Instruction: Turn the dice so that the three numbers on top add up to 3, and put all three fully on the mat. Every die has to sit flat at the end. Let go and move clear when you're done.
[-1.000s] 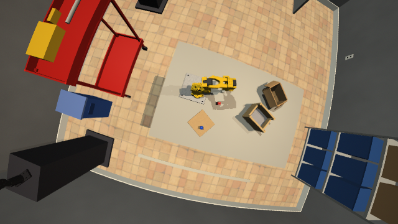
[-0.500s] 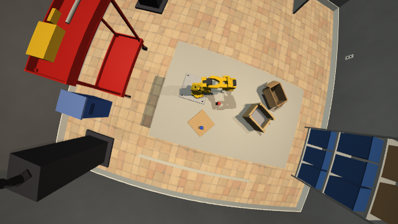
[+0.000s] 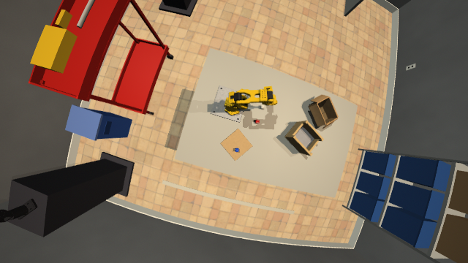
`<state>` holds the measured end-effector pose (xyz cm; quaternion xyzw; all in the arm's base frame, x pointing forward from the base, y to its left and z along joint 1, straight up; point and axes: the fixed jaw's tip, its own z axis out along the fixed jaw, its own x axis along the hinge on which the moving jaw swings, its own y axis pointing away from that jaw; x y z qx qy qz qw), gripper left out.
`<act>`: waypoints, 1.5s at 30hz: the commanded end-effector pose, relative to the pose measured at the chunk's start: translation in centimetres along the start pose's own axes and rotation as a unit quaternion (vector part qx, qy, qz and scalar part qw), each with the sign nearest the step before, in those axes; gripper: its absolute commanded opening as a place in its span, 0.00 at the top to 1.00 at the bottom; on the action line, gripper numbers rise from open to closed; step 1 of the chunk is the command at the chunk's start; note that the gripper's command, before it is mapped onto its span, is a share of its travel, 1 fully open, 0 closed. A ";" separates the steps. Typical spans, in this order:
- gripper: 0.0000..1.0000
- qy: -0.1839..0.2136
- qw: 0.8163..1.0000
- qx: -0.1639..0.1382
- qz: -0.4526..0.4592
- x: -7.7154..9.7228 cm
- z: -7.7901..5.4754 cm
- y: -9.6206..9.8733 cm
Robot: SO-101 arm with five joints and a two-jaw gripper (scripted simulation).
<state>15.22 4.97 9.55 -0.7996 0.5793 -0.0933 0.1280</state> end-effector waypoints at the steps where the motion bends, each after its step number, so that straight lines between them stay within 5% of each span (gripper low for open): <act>1: 0.72 0.001 0.999 0.055 0.001 0.2 -1.4 -0.6; 7: 0.72 0.002 0.996 0.093 0.001 0.2 -2.4 -1.0; 18: 0.72 0.001 0.996 0.095 0.005 0.1 -2.4 -1.0; 34: 0.72 -0.008 0.993 0.073 0.096 -0.2 -2.3 -1.1; 45: 0.72 -0.013 0.968 0.035 0.247 -0.7 -2.1 -1.4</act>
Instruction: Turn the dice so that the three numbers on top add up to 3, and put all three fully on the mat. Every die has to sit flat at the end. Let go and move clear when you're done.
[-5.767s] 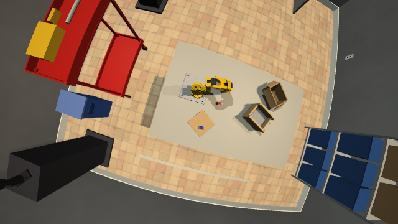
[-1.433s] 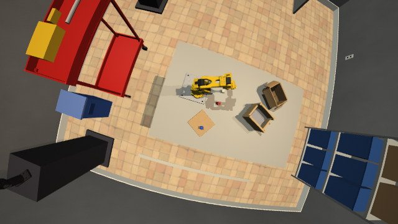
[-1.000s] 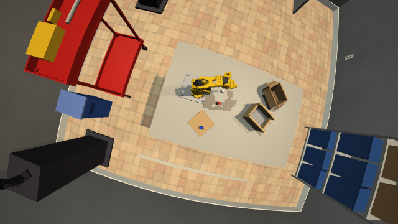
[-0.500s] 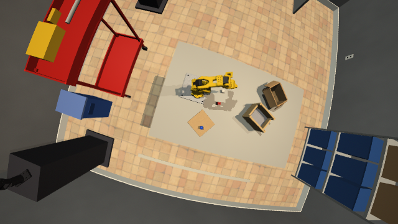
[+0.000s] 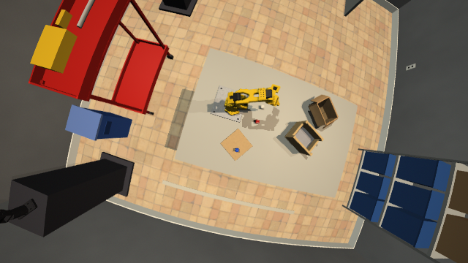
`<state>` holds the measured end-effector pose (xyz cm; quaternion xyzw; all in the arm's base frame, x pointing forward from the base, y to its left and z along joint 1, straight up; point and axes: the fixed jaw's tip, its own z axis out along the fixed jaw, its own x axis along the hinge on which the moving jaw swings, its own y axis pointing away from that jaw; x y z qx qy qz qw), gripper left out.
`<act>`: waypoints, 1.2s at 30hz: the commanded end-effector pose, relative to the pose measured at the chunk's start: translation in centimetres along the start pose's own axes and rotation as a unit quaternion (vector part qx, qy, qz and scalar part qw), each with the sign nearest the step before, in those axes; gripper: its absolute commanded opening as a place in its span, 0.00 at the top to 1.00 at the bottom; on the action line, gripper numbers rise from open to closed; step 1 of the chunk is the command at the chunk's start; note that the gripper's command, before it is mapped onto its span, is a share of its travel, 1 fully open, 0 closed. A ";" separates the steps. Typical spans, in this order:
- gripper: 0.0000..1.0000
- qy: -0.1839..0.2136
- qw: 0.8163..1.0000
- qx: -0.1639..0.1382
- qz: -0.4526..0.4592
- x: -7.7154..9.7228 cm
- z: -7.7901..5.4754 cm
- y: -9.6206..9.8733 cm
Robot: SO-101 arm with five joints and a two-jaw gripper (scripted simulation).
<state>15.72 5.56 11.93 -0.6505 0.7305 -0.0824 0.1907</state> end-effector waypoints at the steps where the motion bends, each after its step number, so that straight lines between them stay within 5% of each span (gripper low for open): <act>1: 0.72 0.003 0.999 -0.013 0.034 -0.3 0.0 0.1; 18: 0.72 0.050 0.946 -0.062 0.313 -1.3 0.8 -0.1; 30: 0.72 0.093 0.874 -0.077 0.471 -1.9 1.4 -0.2; 36: 0.72 0.102 0.856 -0.078 0.501 -2.0 1.6 -0.3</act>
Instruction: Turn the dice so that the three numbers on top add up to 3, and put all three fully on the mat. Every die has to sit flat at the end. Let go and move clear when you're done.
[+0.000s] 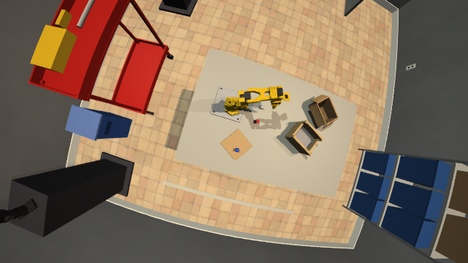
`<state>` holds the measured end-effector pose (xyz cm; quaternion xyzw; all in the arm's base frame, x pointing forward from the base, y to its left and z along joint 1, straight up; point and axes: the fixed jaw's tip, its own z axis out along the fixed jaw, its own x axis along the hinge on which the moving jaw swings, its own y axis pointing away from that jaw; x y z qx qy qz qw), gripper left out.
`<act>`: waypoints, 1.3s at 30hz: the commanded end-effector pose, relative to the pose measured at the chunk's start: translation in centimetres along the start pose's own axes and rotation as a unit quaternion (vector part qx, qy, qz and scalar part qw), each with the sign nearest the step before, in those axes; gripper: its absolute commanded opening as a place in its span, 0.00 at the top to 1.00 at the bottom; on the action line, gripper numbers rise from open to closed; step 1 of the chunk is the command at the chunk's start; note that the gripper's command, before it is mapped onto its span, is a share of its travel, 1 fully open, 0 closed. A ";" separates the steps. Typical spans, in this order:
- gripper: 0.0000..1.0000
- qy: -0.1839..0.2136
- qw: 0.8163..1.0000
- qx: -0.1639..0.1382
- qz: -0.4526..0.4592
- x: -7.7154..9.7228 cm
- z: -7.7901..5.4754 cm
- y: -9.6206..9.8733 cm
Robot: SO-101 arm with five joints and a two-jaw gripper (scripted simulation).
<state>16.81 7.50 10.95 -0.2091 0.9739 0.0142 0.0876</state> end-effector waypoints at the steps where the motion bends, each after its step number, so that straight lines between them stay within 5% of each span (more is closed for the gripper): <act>1: 0.72 0.010 1.000 -0.002 0.020 0.0 0.0 0.2; 22: 0.72 0.032 0.998 -0.001 0.051 0.0 0.6 0.3; 39: 0.72 0.224 0.973 0.003 0.049 2.7 5.9 0.4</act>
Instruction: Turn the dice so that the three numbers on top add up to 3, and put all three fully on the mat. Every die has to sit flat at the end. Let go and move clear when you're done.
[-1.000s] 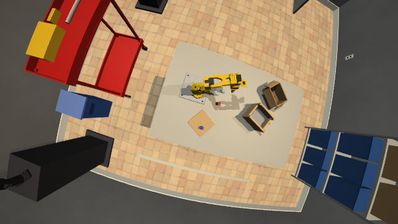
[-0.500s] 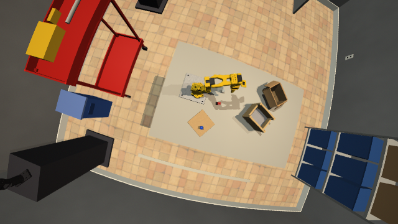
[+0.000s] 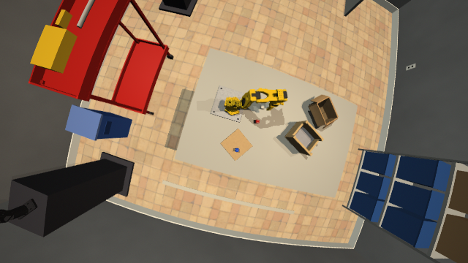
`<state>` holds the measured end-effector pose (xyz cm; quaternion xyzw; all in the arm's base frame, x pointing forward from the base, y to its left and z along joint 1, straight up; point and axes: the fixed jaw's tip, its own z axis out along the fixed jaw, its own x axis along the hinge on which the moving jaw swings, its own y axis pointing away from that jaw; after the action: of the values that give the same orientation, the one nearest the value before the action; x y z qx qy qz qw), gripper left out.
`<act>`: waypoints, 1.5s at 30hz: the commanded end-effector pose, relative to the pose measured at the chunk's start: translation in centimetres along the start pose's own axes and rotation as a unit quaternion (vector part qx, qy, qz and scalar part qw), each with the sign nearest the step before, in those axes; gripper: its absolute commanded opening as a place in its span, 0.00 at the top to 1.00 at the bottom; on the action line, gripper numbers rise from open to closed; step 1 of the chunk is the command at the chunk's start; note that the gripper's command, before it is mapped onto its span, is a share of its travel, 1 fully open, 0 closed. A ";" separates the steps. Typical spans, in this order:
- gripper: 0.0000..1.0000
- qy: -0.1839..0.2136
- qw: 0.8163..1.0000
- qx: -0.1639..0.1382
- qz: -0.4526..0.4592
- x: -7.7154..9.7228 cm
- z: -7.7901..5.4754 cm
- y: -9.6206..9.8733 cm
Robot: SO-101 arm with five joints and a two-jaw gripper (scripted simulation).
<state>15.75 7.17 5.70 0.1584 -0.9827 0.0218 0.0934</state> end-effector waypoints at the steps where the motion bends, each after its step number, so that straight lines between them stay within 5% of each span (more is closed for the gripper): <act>1: 0.72 0.052 0.999 0.004 -0.001 0.4 1.5 0.2; 12: 0.72 0.088 0.996 0.011 -0.003 0.6 2.5 0.5; 45: 0.72 0.093 0.996 0.011 -0.003 0.6 3.1 0.5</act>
<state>14.69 7.13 3.08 0.1587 -0.9703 0.0445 0.1772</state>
